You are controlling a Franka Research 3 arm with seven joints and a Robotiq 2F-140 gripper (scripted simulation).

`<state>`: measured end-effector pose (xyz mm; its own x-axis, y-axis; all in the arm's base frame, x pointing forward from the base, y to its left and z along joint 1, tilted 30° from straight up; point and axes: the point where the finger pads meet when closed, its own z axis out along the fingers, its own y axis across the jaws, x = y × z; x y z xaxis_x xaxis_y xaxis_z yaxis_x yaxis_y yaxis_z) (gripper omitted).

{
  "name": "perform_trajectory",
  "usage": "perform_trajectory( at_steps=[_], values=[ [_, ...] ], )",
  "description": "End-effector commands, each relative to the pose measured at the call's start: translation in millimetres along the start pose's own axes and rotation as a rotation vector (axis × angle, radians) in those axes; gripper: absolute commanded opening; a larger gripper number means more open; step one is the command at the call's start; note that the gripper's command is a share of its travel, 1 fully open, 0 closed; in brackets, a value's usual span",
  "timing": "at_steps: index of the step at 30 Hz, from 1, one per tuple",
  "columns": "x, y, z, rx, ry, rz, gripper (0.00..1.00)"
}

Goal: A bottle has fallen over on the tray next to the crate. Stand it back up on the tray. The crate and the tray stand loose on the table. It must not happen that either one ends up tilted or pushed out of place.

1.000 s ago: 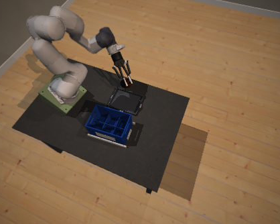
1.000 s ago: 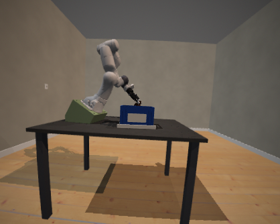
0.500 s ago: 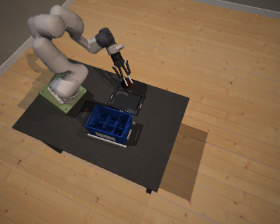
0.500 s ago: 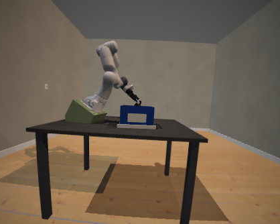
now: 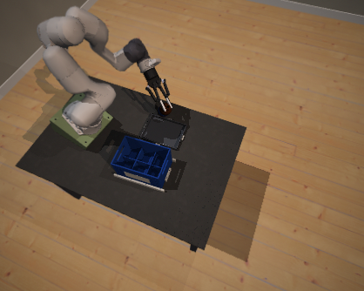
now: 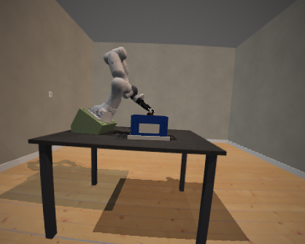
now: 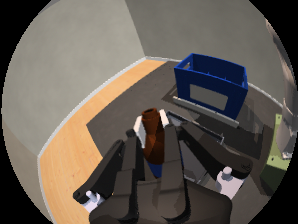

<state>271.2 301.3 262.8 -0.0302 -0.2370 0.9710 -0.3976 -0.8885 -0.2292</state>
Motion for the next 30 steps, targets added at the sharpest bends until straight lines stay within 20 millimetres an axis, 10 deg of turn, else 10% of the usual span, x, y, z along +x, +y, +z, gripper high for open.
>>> perform_trajectory(
  at_steps=[1,30],
  values=[
    [1.4,0.9,-0.3,-0.005,0.014,0.017,0.0],
    [0.7,1.1,-0.3,-0.005,0.023,0.016,0.0]
  ],
)
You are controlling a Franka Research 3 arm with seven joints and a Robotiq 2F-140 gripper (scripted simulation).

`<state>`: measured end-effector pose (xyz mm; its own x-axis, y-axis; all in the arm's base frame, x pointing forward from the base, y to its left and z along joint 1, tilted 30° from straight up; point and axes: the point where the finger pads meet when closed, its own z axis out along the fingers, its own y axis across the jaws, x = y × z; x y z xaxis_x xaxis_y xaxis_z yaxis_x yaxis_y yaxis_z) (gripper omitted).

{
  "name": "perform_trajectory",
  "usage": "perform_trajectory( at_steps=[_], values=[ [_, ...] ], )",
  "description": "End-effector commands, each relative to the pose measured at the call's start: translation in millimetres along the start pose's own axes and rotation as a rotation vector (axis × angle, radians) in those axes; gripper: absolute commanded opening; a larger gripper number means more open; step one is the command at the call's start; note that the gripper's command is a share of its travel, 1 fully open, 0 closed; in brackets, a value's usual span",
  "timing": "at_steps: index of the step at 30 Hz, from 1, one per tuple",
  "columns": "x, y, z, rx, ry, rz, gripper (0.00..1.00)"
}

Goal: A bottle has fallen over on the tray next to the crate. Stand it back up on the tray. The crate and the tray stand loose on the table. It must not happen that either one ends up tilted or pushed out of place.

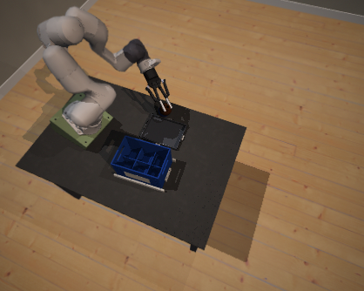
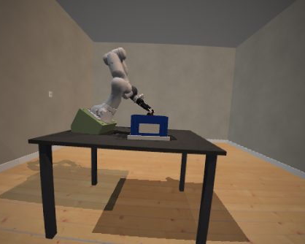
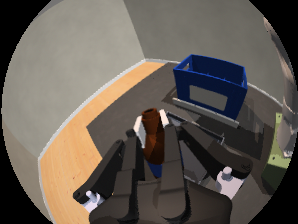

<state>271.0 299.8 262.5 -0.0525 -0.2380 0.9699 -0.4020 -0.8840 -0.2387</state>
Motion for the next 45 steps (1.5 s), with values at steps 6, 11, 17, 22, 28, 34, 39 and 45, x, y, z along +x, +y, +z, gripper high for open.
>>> perform_trajectory(
  at_steps=[6,11,17,22,28,34,39,45],
  values=[
    [0.7,-0.3,-0.7,0.0,0.003,0.006,0.0],
    [0.7,-0.3,-0.7,0.0,0.003,0.006,0.0],
    [0.7,-0.3,-0.7,0.0,0.004,0.006,0.0],
    [0.8,-0.4,-0.7,0.0,0.007,0.006,0.0],
    [1.2,-0.8,-1.0,0.0,0.025,0.007,0.0],
    [1.5,-1.3,-1.3,0.001,0.06,0.009,0.0],
    [1.3,-1.5,-1.5,0.001,0.081,0.009,0.0],
    [0.3,-1.3,-1.6,0.001,0.123,0.008,0.0]
  ],
)
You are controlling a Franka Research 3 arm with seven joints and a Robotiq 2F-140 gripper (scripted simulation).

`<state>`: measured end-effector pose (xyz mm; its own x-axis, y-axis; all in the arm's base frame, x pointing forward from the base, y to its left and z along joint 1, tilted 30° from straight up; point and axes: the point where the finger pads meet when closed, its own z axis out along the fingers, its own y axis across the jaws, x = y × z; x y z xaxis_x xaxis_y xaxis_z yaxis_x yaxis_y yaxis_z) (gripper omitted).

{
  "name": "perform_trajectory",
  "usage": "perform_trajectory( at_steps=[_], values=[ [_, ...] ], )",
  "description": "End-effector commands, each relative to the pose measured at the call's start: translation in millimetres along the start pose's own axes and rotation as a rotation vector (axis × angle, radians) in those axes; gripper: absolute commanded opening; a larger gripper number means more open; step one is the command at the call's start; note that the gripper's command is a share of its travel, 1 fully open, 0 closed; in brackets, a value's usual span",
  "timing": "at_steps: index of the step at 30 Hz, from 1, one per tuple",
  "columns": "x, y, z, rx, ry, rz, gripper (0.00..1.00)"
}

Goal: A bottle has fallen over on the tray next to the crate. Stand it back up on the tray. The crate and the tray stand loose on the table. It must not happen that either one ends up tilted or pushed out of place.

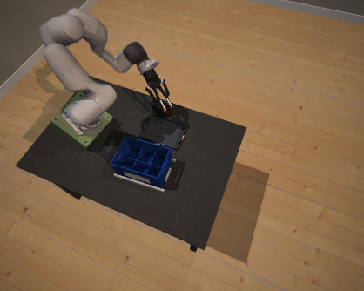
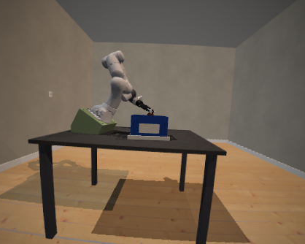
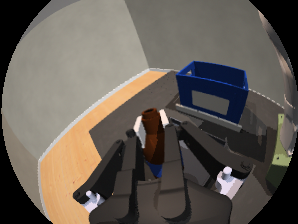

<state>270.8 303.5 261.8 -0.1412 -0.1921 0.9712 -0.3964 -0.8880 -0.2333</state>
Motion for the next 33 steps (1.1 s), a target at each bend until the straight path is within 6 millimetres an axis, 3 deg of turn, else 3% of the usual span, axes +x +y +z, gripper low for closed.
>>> perform_trajectory(
  at_steps=[1,33],
  values=[
    [1.6,1.8,0.2,-0.007,0.03,0.013,0.0],
    [-1.0,2.7,0.3,-0.007,0.078,0.01,0.0]
  ],
)
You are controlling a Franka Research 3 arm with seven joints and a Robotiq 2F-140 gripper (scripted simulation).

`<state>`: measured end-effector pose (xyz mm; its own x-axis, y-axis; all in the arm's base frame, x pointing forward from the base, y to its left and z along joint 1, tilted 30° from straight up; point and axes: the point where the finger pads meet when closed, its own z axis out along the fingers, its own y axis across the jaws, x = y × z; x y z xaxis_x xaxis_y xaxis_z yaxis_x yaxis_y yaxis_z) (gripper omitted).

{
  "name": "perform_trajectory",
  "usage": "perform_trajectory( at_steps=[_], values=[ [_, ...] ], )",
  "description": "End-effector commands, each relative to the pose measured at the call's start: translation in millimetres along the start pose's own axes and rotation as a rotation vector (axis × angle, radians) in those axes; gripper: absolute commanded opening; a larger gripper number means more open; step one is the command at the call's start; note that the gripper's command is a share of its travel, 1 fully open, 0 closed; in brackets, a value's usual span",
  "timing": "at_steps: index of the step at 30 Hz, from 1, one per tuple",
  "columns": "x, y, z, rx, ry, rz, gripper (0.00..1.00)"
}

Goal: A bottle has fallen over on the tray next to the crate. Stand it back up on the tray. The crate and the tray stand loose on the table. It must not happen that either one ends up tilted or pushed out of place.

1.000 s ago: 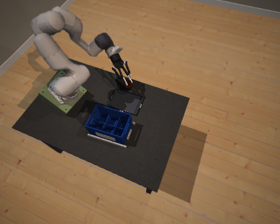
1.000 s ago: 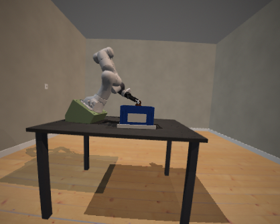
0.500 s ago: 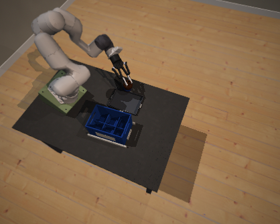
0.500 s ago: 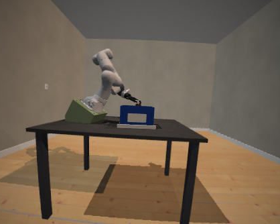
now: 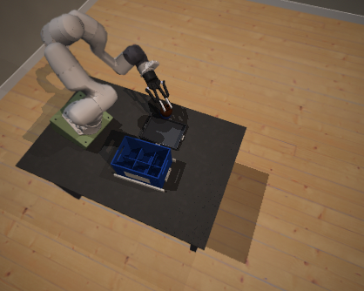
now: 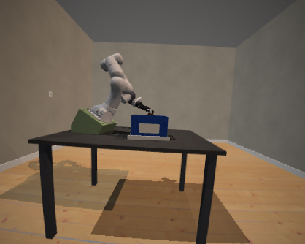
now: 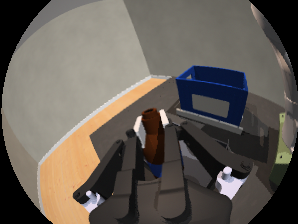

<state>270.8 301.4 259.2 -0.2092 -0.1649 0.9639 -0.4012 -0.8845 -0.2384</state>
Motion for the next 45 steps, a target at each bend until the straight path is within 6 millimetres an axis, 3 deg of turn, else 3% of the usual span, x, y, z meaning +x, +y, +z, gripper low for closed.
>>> perform_trajectory(
  at_steps=[1,45],
  values=[
    [1.0,0.2,-0.4,-0.001,0.005,0.005,0.0],
    [2.4,5.1,3.3,-0.001,0.005,0.005,0.0]
  ],
)
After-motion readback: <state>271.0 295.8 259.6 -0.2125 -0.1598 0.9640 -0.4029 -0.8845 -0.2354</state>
